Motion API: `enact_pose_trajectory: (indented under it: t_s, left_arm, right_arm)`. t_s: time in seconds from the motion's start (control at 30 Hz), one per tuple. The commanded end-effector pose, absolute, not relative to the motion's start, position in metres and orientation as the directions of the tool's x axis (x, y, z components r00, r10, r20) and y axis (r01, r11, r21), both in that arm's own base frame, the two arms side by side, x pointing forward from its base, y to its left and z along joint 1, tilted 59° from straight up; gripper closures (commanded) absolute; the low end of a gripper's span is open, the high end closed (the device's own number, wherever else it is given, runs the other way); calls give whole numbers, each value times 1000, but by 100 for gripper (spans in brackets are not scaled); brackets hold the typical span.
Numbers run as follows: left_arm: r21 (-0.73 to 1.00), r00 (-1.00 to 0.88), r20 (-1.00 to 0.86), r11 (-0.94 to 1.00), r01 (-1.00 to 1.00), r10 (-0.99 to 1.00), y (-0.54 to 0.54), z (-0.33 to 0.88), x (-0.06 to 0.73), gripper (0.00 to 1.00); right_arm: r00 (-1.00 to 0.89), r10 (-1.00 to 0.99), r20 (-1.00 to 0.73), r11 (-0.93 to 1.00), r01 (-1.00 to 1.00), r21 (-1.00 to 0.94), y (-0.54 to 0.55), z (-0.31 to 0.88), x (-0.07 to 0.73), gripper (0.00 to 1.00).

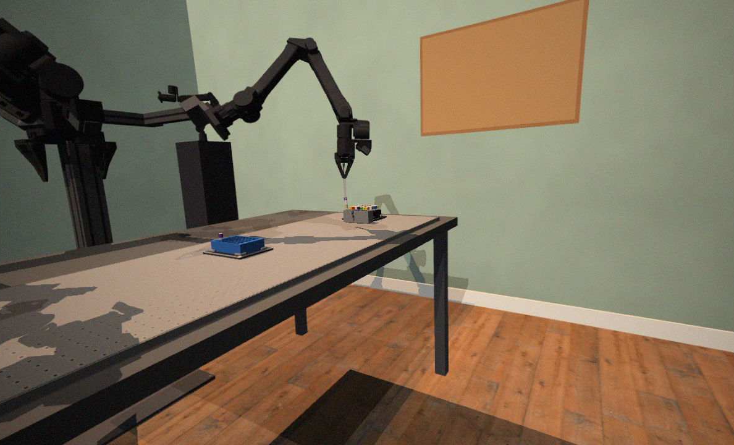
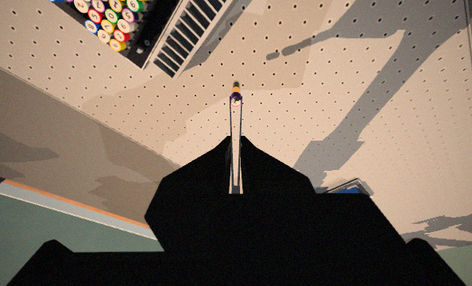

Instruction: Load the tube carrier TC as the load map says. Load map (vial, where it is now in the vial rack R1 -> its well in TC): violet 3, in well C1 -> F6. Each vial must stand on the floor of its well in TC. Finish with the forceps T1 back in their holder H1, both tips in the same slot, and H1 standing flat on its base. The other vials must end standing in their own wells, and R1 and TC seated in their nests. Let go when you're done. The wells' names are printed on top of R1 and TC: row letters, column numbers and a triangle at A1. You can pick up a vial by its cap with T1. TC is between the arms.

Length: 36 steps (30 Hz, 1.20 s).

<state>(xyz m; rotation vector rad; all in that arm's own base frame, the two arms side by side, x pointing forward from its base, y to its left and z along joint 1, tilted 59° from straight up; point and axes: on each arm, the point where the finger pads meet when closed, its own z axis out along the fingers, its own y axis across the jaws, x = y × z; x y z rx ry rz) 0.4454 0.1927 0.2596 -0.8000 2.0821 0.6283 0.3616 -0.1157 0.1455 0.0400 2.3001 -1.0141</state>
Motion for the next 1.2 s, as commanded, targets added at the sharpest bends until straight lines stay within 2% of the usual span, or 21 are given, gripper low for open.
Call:
enact_pose_trajectory:
  t_s: [0.0, 1.17]
  left_arm:
    - [152, -485, -812, 683, -714, -326, 183, 246, 453, 91]
    - [153, -486, -810, 683, -714, -326, 150, 206, 455, 91]
  right_arm:
    - [-784, -203, -587, 707, 297, -642, -114, 159, 369, 0]
    - [-784, -203, -587, 707, 297, -642, -114, 159, 369, 0]
